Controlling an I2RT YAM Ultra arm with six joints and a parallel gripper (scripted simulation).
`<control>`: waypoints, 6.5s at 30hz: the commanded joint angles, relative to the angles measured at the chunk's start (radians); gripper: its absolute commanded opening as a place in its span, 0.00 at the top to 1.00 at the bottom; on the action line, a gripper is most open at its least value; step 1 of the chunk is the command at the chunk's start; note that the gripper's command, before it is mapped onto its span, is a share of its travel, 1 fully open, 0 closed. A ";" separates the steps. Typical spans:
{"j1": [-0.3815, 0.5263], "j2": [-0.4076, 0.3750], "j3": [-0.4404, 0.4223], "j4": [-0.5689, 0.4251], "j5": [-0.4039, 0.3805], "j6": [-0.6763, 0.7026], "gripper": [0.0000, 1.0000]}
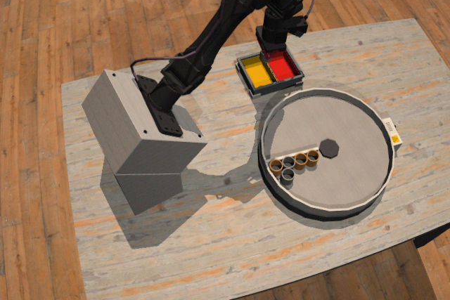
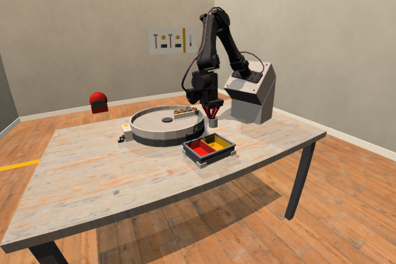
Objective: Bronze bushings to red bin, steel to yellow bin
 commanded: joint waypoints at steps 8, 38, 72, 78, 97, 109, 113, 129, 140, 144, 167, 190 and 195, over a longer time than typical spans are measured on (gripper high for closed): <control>0.047 0.020 0.066 -0.036 0.050 0.045 1.00; 0.048 0.010 0.068 -0.023 0.051 0.042 1.00; 0.064 0.019 0.086 -0.029 0.062 0.054 1.00; 0.064 0.019 0.086 -0.029 0.062 0.054 1.00; 0.043 0.061 0.057 0.002 0.052 0.039 1.00; -0.005 0.210 0.070 0.169 0.013 0.006 1.00; -0.001 0.191 0.073 0.185 0.010 0.003 1.00; -0.001 0.201 0.076 0.179 0.012 0.008 1.00; -0.001 0.201 0.076 0.179 0.012 0.008 1.00; -0.001 0.201 0.076 0.179 0.012 0.008 1.00; -0.012 0.227 0.080 0.216 0.004 0.001 1.00; -0.029 0.343 0.099 0.289 -0.010 -0.013 1.00; -0.031 0.349 0.105 0.277 -0.008 -0.013 1.00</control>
